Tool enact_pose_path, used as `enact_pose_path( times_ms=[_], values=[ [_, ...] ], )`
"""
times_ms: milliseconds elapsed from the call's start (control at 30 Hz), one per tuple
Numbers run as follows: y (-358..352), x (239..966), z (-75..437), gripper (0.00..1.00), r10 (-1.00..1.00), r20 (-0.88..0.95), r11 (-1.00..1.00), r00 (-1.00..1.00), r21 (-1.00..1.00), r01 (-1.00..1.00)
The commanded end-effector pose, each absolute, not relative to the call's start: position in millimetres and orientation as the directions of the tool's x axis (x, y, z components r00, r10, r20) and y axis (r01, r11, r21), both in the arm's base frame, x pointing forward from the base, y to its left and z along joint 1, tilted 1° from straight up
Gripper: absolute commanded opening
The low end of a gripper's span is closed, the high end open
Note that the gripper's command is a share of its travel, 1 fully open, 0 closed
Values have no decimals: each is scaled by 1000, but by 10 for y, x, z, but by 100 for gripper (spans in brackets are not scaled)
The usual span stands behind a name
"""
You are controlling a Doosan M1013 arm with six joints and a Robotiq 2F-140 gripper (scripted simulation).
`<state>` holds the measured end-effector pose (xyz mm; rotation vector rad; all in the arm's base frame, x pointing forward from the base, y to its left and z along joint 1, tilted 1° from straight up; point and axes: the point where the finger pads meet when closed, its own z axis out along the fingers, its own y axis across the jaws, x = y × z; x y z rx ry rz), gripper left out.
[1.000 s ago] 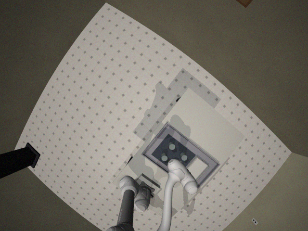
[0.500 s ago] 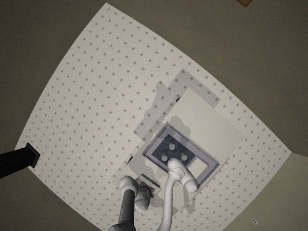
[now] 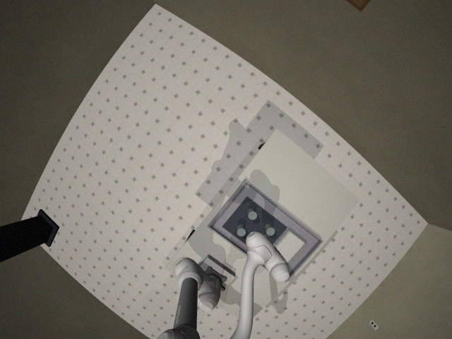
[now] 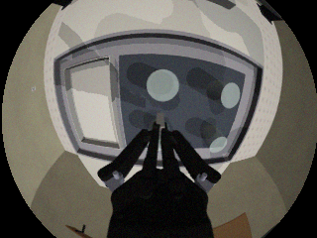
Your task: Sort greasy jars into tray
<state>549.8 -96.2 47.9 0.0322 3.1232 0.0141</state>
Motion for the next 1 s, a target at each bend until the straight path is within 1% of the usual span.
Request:
enact_pose_path(
  times_ms=[0,967],
  values=[
    [-962,5502,480,0,21,-18,1000,-1000,9,21],
    [-963,5535,481,0,21,-18,1000,-1000,9,21]
  ],
)
